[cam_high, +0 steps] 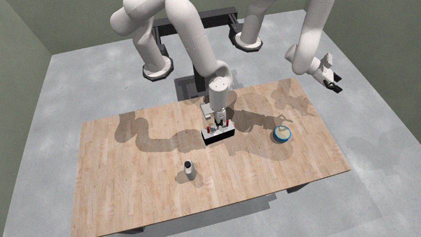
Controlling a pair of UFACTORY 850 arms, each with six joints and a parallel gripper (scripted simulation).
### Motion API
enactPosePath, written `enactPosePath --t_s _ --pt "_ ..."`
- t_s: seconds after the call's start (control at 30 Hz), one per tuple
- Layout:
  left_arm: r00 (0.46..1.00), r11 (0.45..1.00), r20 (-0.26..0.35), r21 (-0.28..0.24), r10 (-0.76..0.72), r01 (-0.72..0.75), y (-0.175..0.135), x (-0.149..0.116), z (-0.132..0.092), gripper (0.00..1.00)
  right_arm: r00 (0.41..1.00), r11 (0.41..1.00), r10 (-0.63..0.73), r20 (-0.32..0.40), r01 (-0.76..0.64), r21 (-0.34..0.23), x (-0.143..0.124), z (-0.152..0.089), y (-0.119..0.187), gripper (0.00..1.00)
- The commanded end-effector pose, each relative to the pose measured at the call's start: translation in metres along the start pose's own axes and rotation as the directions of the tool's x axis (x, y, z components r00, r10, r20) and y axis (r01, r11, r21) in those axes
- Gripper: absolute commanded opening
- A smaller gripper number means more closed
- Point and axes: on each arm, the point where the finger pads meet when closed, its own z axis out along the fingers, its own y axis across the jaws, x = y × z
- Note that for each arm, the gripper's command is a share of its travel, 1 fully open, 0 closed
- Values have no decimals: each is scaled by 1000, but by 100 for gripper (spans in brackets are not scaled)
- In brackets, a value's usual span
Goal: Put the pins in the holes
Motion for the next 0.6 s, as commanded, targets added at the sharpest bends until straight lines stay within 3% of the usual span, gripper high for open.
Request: enactPosePath --t_s 0.0,0.57 --pt "1000 1000 -2 -1 -1 1 1 1 0 100 1000 1000 0 1 0 2 0 -1 -1 0" --pt "1000 1000 -2 -1 -1 1 1 1 0 100 1000 1000 -1 3 1 1 -1 3 -1 0"
